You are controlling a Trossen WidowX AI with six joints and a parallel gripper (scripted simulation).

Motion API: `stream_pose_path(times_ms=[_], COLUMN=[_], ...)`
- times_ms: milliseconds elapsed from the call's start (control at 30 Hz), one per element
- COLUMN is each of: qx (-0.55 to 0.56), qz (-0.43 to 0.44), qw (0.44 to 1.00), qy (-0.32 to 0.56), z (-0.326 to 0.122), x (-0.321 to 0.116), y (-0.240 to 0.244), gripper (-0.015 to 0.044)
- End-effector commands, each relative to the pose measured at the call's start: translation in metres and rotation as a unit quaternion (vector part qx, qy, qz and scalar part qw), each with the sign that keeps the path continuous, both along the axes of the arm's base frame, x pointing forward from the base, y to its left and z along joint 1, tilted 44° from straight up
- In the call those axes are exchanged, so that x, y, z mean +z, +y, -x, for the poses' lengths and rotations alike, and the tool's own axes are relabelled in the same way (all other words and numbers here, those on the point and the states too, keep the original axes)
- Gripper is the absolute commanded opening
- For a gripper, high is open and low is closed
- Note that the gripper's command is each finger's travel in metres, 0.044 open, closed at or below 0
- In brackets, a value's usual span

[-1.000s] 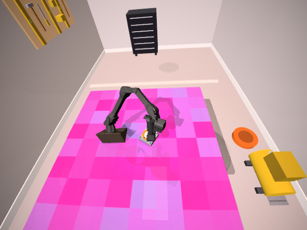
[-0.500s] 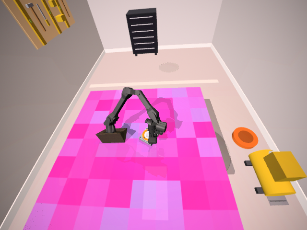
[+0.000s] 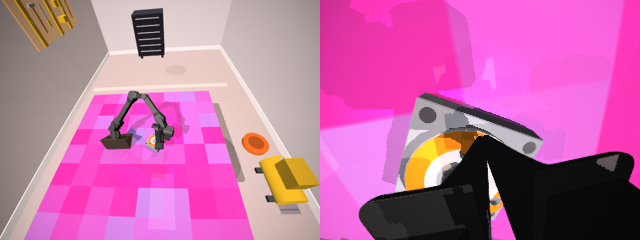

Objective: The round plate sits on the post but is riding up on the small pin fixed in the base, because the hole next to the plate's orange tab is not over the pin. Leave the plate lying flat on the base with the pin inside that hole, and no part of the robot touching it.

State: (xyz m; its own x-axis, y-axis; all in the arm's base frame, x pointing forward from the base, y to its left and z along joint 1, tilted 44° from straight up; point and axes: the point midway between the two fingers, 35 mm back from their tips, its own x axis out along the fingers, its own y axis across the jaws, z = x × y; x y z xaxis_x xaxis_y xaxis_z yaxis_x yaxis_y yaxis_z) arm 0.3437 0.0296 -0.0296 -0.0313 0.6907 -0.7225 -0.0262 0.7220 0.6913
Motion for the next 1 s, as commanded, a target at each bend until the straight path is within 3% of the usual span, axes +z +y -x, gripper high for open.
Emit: stream_pose_path(times_ms=[0,967], qx=[0.002,0.002], qz=[-0.003,-0.004], qw=[1.0,1.0], qy=[-0.005,-0.005], z=[-0.005,-0.006], x=[0.005,0.015], y=[0.006,0.016], gripper=[0.0,0.0])
